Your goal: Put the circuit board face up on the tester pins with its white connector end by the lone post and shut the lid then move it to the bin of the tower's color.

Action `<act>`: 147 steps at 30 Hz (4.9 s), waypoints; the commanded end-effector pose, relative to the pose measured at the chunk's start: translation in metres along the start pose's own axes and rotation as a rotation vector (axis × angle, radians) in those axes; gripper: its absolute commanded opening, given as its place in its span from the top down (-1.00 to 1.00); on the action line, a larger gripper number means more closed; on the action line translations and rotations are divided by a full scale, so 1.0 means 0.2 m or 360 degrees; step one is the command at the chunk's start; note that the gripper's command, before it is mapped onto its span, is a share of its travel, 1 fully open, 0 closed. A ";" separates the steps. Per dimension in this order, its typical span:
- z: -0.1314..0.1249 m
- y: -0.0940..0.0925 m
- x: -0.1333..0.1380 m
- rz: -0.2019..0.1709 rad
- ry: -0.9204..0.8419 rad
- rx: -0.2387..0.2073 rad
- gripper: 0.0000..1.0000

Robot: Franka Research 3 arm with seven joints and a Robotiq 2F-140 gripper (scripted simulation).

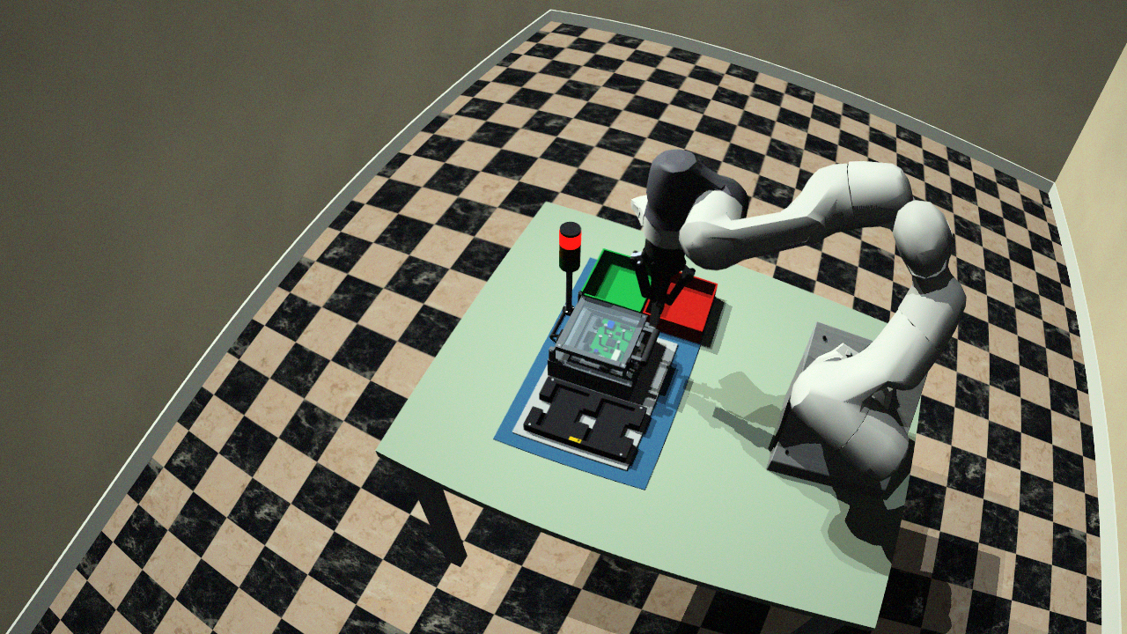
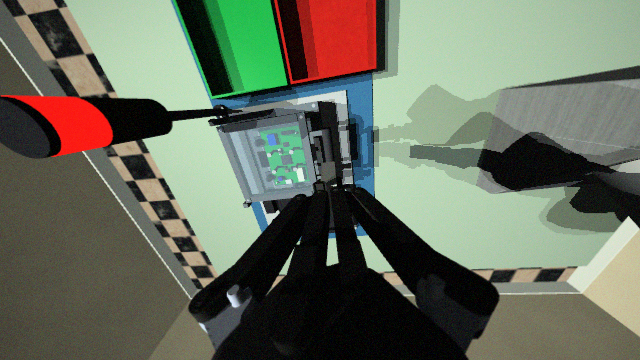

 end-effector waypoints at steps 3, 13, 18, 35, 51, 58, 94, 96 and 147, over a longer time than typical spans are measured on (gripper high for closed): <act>0.00 -0.01 0.00 0.0002 -0.0007 -0.0003 1.00; 0.00 -0.01 0.00 0.0002 -0.0007 -0.0003 1.00; 0.00 -0.01 0.00 0.0002 -0.0007 -0.0003 1.00; 0.00 -0.04 0.00 0.0002 -0.0007 -0.0003 1.00; 0.00 -0.10 0.00 0.0002 -0.0007 -0.0003 1.00; -0.02 -0.10 0.00 0.0002 -0.0007 -0.0003 1.00; -0.37 0.00 0.07 0.0002 -0.0007 -0.0003 1.00; -0.37 0.04 0.07 0.0002 -0.0007 -0.0003 1.00; -0.37 0.35 0.07 0.0002 -0.0007 -0.0003 1.00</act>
Point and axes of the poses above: the point where the finger pads meet when closed, its own y axis out along the fingers, its own x axis across the jaws, z = x × y, the point moved 10 cm from there along -y, back along the fingers, and after that the axes turned 14 degrees about y, right-handed, at the moved point
